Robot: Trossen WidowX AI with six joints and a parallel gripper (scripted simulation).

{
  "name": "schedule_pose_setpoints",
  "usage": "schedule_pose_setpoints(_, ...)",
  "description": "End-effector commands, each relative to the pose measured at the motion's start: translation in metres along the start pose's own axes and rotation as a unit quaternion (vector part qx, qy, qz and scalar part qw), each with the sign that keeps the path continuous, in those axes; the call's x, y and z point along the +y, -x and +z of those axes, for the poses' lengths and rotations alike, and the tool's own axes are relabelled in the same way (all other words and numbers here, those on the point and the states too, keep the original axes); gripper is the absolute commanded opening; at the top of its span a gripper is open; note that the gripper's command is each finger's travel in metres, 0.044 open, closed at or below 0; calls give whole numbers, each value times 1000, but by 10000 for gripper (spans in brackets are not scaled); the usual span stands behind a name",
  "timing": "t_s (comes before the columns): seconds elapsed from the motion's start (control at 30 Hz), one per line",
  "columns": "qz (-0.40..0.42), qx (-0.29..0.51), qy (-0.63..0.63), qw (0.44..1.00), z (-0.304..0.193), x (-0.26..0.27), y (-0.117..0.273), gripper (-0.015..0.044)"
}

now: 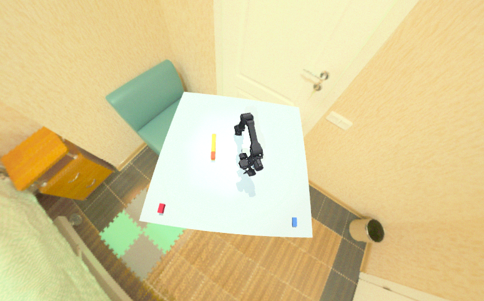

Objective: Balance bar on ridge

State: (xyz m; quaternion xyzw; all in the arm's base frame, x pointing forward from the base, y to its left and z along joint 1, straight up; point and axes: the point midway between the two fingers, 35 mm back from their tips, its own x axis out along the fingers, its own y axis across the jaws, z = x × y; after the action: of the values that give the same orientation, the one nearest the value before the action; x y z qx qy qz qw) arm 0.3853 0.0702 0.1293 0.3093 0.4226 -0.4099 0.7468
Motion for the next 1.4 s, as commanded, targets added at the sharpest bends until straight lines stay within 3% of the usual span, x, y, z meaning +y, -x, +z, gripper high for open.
schedule_pose_setpoints(0.0,-11,8,-37,999,14,-11,-3,315)
schedule_pose_setpoints(0.67,-81,41,-251,964,85,-83,-27,315)
schedule_pose_setpoints(1.37,-144,64,-469,869,131,-169,-37,315)
